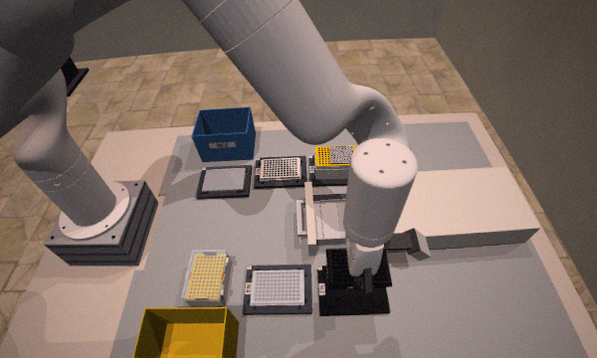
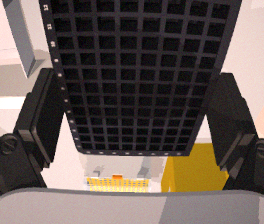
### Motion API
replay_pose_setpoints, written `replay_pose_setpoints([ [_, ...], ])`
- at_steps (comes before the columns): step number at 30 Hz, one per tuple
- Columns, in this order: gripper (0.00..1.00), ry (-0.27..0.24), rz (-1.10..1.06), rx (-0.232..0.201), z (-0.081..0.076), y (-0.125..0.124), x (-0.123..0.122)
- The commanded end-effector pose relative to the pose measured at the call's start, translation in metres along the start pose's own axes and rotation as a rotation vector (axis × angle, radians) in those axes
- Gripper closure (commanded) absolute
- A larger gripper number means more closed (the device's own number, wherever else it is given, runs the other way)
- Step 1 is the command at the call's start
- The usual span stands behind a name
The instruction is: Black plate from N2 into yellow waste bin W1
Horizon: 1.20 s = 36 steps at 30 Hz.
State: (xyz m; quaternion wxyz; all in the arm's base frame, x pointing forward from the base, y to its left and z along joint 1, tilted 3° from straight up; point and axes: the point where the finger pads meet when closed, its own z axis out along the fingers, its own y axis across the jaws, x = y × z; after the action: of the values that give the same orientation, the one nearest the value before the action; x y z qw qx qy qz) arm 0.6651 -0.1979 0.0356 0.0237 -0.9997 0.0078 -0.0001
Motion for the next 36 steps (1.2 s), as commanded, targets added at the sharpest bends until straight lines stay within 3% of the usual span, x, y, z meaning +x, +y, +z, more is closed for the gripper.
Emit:
replay_pose_setpoints([
  [1,1.00,0.003,0.000,-0.001,-0.009,0.000,0.001],
  [12,1.00,0.003,0.000,-0.001,-0.009,0.000,0.001],
  [36,1.00,0.002,-0.012,-0.001,-0.008,0.021,-0.054],
])
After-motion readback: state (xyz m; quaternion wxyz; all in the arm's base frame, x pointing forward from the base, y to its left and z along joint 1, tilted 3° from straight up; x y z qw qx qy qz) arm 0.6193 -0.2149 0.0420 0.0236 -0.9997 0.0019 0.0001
